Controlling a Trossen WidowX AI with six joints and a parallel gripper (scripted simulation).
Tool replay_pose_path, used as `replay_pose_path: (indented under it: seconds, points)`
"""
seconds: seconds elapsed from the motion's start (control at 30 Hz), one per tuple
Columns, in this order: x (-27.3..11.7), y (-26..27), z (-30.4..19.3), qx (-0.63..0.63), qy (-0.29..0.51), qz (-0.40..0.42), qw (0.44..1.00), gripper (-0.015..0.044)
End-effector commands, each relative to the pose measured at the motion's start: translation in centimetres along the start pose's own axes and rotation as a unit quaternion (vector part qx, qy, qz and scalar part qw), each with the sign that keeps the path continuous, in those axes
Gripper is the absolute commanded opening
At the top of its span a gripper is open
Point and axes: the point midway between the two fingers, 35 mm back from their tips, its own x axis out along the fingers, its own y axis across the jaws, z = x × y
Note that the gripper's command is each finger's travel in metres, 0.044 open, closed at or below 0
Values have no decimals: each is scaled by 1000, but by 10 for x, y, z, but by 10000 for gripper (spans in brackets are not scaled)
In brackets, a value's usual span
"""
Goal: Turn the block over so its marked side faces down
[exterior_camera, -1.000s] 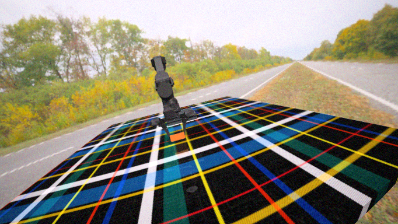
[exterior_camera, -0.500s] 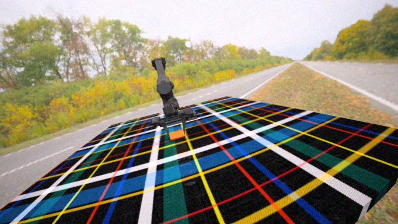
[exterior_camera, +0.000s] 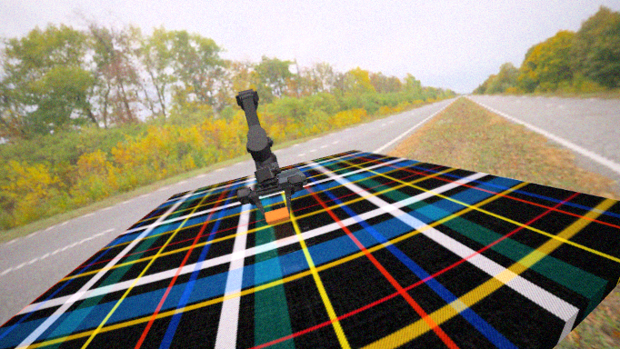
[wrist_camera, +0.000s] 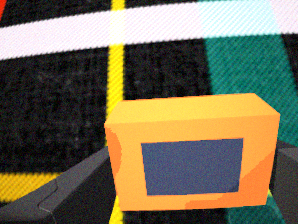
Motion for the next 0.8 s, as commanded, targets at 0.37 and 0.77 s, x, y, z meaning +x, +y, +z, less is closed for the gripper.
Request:
replay_pose_path:
  seconds: [0.37, 0.77]
  points:
    - [19, 1, -9, -1, -106, 3, 994, 0]
    - [14, 0, -17, -2, -189, 3, 982, 0]
